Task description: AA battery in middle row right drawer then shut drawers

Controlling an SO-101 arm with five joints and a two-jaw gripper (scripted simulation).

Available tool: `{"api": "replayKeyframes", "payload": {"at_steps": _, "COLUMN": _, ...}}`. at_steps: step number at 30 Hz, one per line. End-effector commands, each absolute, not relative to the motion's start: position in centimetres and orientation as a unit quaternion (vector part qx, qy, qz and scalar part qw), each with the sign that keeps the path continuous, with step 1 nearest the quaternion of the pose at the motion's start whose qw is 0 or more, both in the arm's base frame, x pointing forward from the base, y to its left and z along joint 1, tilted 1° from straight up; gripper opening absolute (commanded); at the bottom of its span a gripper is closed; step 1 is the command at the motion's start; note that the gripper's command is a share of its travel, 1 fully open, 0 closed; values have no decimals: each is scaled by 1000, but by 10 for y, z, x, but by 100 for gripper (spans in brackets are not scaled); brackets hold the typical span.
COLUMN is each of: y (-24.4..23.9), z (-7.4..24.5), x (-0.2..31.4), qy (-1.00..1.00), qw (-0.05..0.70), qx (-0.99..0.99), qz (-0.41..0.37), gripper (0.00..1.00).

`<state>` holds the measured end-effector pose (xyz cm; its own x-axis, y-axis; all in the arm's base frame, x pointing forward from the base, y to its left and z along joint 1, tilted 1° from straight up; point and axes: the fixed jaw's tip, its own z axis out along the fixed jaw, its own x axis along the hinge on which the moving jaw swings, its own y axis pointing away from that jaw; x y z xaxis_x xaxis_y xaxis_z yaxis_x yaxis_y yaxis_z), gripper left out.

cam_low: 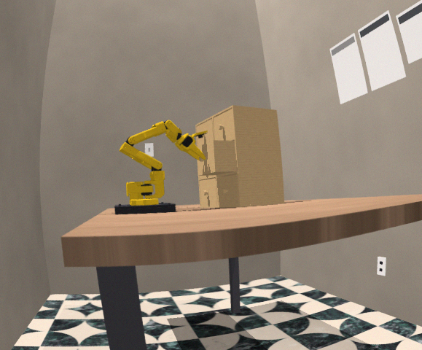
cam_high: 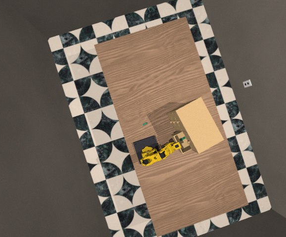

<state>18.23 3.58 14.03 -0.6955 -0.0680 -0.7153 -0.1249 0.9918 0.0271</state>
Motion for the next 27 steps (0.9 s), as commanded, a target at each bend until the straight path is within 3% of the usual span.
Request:
{"api": "replayKeyframes", "payload": {"at_steps": 1, "y": 34, "z": 138, "x": 183, "qy": 921, "qw": 385, "qx": -51, "qz": 34, "gripper": 21}}
{"api": "replayKeyframes", "payload": {"at_steps": 27, "y": 34, "z": 138, "x": 183, "qy": 921, "qw": 385, "qx": -51, "qz": 34, "gripper": 18}}
